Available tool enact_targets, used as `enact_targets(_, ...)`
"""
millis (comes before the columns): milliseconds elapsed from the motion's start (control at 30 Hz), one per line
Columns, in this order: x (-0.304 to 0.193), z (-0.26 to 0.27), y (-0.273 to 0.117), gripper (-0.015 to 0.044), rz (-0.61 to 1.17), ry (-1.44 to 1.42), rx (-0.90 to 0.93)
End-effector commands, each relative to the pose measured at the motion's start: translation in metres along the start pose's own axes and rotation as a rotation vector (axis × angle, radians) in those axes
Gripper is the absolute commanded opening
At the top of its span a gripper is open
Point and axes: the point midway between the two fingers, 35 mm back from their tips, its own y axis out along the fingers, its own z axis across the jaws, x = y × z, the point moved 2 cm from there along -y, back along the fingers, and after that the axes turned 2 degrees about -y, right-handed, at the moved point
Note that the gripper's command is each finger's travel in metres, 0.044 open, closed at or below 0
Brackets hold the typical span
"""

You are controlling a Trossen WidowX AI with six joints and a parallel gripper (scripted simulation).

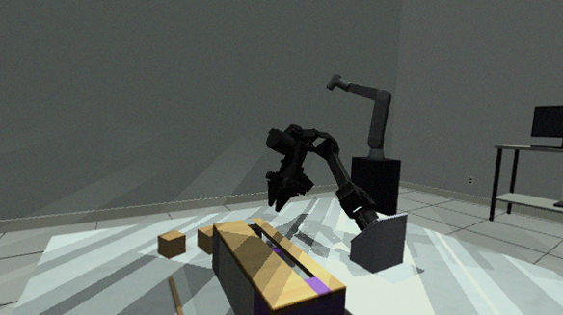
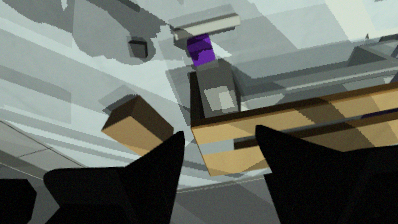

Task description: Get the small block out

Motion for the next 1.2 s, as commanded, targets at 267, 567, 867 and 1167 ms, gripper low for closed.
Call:
enact_targets(267, 0.001, 0.004, 0.001, 0.0285, 0.018, 0.113, -0.023)
enact_targets(567, -0.005, 0.008, 0.014, 0.0285, 0.004, 1.135, -0.067)
enact_targets(867, -0.007, 0.013, 0.024, 0.0285, -0.023, 2.006, -0.093)
enact_targets(1167, -0.009, 0.017, 0.029, 0.0285, -0.050, 2.567, -0.110)
